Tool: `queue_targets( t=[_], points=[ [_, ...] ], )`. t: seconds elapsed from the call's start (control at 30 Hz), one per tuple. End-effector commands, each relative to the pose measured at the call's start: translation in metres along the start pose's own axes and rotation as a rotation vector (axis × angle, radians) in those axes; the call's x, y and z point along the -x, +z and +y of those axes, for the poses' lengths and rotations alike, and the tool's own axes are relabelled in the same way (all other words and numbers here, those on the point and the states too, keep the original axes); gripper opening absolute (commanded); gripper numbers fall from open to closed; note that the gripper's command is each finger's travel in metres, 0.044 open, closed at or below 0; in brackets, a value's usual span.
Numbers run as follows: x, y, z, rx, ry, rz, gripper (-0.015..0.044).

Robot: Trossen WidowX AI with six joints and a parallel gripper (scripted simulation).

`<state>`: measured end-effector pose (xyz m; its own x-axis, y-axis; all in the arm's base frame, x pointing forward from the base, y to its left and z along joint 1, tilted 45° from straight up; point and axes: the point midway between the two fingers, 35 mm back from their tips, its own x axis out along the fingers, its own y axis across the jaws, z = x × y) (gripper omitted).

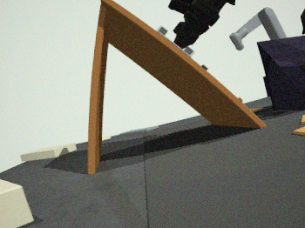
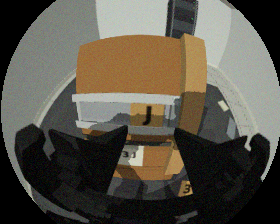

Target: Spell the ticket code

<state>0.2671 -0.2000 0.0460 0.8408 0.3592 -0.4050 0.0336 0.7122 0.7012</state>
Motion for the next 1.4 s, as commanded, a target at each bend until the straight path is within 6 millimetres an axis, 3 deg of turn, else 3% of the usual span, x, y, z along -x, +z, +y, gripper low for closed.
queue_targets(
  t=[0.0,0.4,0.77,1.1,1.37],
  points=[
    [0.002,0.002,0.001,0.007,0.002,-0.002,0.0295],
    [0.006,0.005,0.003,0.007,0.002,-0.002,0.0295],
    [0.005,0.002,0.001,0.000,0.000,0.000,0.0006],
    [0.003,0.004,0.001,-0.003,-0.004,0.024,0.0000],
    [-0.014,0.022,0.008,-0.016,-0.032,0.344,0.0000]
  ],
)
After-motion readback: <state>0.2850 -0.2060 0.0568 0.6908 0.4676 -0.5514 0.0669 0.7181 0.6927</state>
